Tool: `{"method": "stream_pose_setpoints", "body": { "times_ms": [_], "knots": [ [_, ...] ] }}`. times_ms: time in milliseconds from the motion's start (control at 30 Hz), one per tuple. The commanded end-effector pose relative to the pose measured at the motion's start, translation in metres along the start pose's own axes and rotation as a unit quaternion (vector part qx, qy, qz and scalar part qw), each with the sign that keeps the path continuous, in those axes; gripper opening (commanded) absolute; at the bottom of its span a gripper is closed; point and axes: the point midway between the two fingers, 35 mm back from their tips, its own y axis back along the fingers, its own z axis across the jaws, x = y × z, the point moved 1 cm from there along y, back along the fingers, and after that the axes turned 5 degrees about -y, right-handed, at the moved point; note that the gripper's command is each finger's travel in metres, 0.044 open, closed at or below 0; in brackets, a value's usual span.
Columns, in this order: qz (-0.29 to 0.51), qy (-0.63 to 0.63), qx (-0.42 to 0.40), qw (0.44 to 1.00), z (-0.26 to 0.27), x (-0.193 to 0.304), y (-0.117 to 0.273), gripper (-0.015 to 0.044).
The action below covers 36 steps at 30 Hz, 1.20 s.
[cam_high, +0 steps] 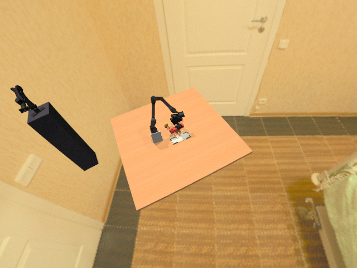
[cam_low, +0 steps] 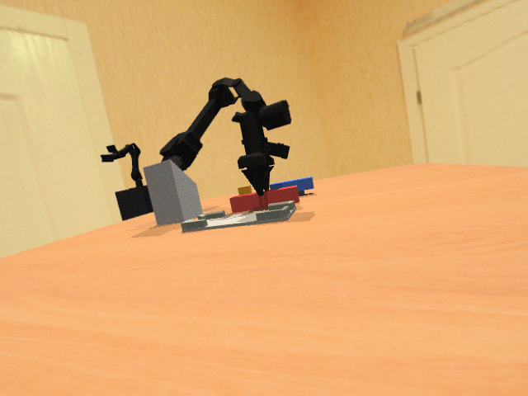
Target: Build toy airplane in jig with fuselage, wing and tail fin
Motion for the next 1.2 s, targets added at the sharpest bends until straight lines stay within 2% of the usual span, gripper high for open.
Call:
{"method": "stream_pose_setpoints", "body": {
  "times_ms": [0, 467, 767, 1033, 1167],
  "knots": [
    [0.002, -0.004, -0.003, 1.000, 0.000, 0.002, -0.008, 0.0440],
    [0.002, -0.004, -0.005, 1.000, 0.002, 0.003, -0.027, 0.0440],
    [0.002, -0.004, -0.005, 1.000, 0.002, 0.003, -0.027, 0.0204],
    [0.002, -0.004, -0.005, 1.000, 0.002, 0.003, -0.027, 0.0150],
    [0.002, -0.004, -0.004, 1.000, 0.001, 0.002, -0.023, 0.0045]
  ]
}}
